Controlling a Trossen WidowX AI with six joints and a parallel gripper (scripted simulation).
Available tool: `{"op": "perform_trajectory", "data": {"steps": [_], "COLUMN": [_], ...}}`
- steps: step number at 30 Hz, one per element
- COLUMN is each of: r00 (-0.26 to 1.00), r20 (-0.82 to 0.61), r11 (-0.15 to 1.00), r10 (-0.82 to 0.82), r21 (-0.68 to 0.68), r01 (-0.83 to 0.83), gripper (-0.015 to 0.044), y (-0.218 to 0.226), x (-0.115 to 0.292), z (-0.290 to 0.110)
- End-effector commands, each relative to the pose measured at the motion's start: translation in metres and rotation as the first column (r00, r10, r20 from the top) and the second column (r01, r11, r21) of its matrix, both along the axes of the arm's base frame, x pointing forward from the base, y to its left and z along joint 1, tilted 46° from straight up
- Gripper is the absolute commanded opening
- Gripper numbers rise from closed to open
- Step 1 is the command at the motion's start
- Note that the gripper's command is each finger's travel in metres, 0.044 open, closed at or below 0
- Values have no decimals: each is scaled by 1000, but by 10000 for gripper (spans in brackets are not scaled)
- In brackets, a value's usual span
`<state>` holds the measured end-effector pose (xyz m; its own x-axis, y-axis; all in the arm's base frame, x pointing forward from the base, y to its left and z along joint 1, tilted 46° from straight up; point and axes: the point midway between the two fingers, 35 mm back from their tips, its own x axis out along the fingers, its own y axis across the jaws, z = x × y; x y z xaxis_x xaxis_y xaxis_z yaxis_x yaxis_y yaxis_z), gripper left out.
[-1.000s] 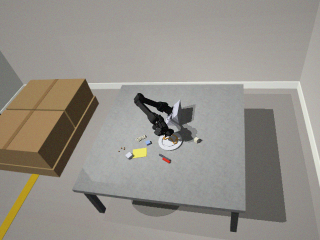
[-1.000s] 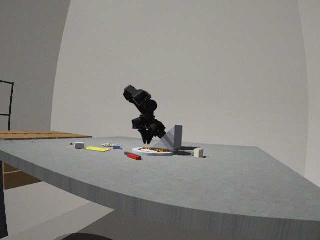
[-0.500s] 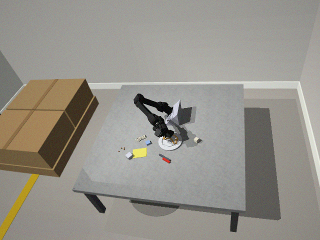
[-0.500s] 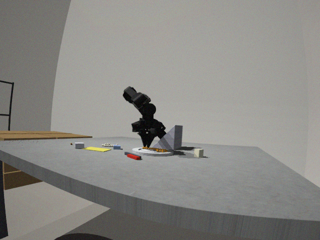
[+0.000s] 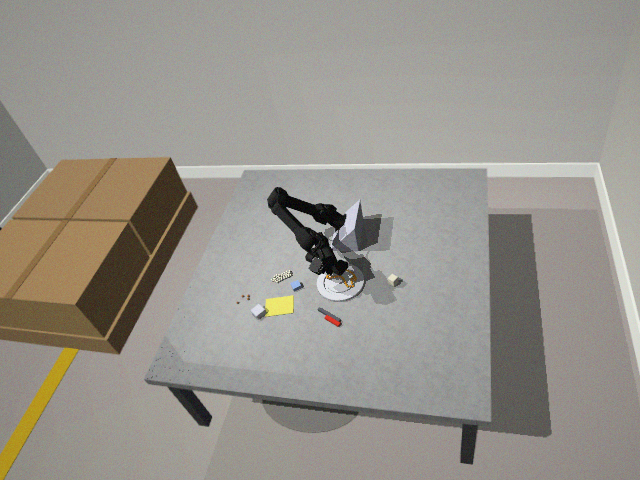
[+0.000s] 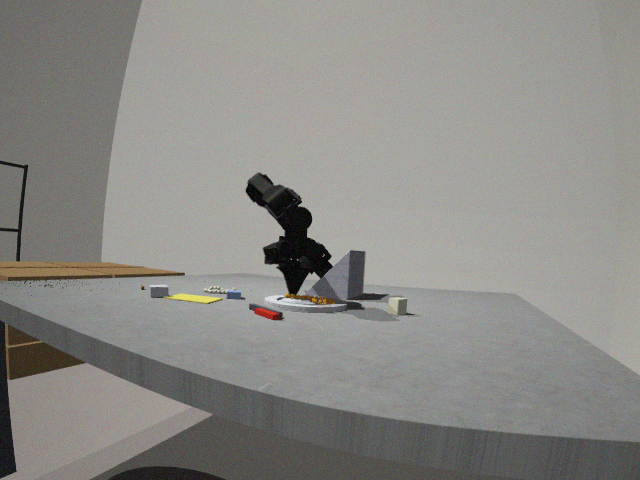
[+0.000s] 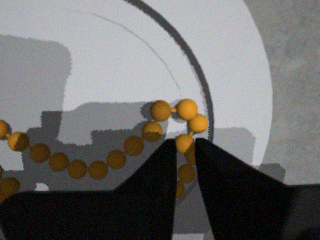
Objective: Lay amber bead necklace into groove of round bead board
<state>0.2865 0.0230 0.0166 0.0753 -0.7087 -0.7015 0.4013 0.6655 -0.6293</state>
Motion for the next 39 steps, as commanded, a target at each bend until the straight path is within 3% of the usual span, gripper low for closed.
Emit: {"op": "perform_trajectory", "data": {"steps": [1, 39], "r00": [1000, 1000], "r20": [1, -2], "r11": [1000, 1000], "r10": [-2, -2], "r21": [0, -7], "r01": [2, 1], "gripper": [0, 0], "y": [0, -10], "x": [0, -1], "z": [0, 2]}}
